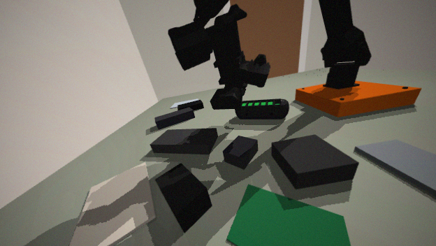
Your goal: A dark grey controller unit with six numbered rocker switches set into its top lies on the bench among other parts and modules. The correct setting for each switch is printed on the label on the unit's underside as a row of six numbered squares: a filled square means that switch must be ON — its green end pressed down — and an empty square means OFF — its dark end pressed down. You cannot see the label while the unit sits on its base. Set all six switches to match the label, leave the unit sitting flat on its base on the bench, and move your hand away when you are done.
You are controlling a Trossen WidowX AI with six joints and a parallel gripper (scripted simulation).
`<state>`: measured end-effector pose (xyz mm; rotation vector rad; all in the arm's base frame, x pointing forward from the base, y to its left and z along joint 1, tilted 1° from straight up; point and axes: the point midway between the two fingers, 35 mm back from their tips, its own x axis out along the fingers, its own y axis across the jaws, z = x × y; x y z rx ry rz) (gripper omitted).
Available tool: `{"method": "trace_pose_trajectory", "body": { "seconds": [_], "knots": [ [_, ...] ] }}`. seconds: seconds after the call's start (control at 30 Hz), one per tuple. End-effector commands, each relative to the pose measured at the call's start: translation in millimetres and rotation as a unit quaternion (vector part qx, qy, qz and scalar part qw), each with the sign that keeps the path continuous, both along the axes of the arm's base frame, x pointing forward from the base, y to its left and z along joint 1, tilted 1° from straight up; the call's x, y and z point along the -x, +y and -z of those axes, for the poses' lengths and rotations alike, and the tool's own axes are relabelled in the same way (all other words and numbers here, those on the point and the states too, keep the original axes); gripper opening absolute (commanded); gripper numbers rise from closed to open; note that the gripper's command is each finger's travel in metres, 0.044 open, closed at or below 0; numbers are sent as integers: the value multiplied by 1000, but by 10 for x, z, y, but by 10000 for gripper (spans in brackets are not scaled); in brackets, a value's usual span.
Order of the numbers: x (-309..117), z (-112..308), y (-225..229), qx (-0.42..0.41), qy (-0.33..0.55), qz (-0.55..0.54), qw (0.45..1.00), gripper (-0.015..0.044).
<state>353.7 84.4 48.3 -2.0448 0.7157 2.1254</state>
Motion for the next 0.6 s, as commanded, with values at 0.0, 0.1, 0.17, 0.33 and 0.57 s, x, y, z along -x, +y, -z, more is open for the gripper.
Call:
{"method": "trace_pose_trajectory", "body": {
  "seconds": [0.0,0.1,0.17,0.33,0.57],
  "knots": [
    [10,77,-11,4,2,1,1000,0],
    [8,126,-9,4,2,1,1000,0],
    [7,158,-9,4,2,1,1000,0],
    [6,238,-8,4,2,1,1000,0],
    [7,350,-7,4,2,1,1000,0]
  ]
}}
